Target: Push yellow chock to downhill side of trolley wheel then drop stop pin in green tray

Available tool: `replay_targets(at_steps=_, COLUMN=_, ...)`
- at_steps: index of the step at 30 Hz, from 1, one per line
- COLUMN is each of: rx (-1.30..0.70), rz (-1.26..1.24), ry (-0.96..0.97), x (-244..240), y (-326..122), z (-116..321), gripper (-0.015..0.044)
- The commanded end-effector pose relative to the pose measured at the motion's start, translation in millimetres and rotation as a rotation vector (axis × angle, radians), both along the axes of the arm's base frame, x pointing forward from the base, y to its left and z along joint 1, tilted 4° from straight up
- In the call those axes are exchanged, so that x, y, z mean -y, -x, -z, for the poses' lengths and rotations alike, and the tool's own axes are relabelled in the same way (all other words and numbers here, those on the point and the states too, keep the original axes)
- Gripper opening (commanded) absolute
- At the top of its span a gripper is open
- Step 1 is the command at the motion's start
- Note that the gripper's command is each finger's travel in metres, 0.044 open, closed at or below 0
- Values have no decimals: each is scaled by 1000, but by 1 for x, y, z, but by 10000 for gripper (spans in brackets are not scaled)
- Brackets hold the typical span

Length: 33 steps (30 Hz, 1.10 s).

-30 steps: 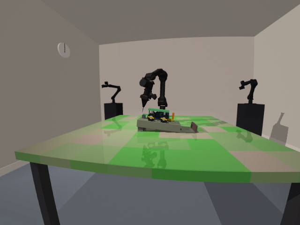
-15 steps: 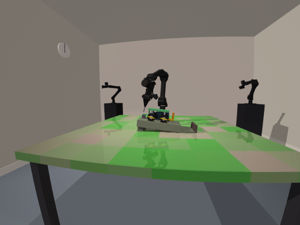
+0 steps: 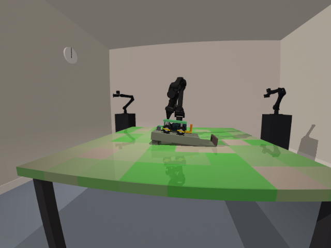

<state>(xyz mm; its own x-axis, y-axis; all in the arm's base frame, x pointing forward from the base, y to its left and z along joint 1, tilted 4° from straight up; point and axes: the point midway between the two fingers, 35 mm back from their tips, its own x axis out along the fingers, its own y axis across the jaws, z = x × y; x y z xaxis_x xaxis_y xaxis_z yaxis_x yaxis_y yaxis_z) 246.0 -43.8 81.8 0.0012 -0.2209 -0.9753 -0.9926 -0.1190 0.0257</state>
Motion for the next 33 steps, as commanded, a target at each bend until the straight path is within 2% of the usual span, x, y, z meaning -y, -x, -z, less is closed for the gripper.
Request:
replay_targets(at_steps=1, rx=12, rz=2, ry=5, x=-15, y=2, z=0, gripper=0)
replay_targets(at_steps=33, rx=11, rz=2, ry=-4, x=-139, y=18, z=4, gripper=0)
